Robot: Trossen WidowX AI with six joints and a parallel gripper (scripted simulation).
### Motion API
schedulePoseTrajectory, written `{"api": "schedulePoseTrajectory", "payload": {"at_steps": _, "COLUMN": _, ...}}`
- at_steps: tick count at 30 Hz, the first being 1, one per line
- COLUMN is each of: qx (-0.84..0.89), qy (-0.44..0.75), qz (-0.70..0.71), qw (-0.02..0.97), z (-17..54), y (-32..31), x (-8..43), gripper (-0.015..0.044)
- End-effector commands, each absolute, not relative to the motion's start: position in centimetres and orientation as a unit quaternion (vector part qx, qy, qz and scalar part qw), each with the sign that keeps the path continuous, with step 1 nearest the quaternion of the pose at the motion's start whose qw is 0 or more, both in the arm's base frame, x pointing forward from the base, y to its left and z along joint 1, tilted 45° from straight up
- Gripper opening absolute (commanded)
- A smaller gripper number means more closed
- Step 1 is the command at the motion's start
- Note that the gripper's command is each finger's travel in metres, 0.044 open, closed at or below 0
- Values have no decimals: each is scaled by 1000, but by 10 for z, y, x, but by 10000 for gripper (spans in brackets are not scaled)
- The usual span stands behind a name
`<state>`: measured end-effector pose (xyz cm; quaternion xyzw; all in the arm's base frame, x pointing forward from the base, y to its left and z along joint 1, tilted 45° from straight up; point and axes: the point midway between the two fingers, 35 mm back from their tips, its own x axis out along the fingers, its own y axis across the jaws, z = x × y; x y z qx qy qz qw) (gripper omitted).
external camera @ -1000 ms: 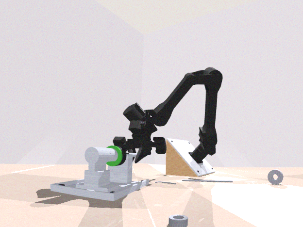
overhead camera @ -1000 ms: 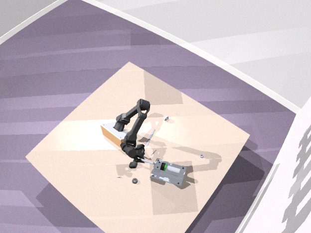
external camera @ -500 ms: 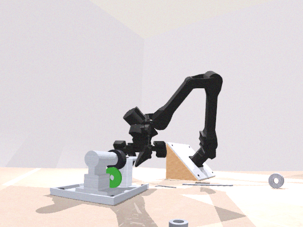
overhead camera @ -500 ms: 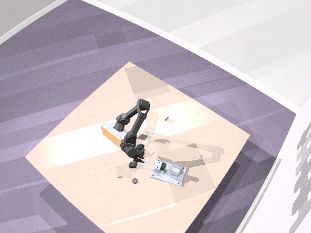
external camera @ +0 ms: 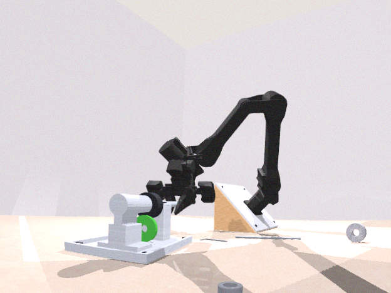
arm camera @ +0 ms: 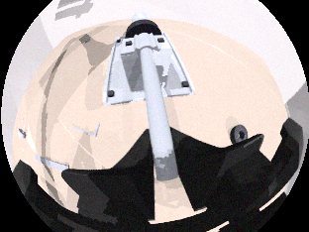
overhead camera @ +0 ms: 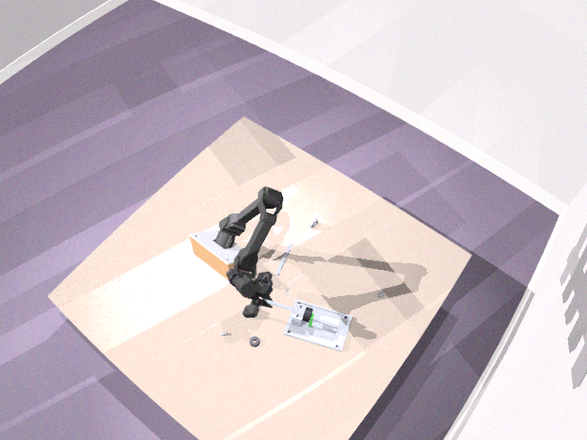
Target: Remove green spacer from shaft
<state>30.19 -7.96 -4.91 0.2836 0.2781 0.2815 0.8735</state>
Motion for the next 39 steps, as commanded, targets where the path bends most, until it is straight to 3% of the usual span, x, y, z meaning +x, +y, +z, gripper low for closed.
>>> {"api": "schedulePoseTrajectory", "payload": {"at_steps": 1, "qx": 284, "qy": 278, "qz": 282, "qw": 873, "z": -49, "y": -80, "x": 302, "gripper": 0}}
{"api": "schedulePoseTrajectory", "payload": {"at_steps": 39, "qx": 285, "qy": 278, "qz": 282, "qw": 873, "z": -46, "y": -78, "x": 312, "gripper": 0}}
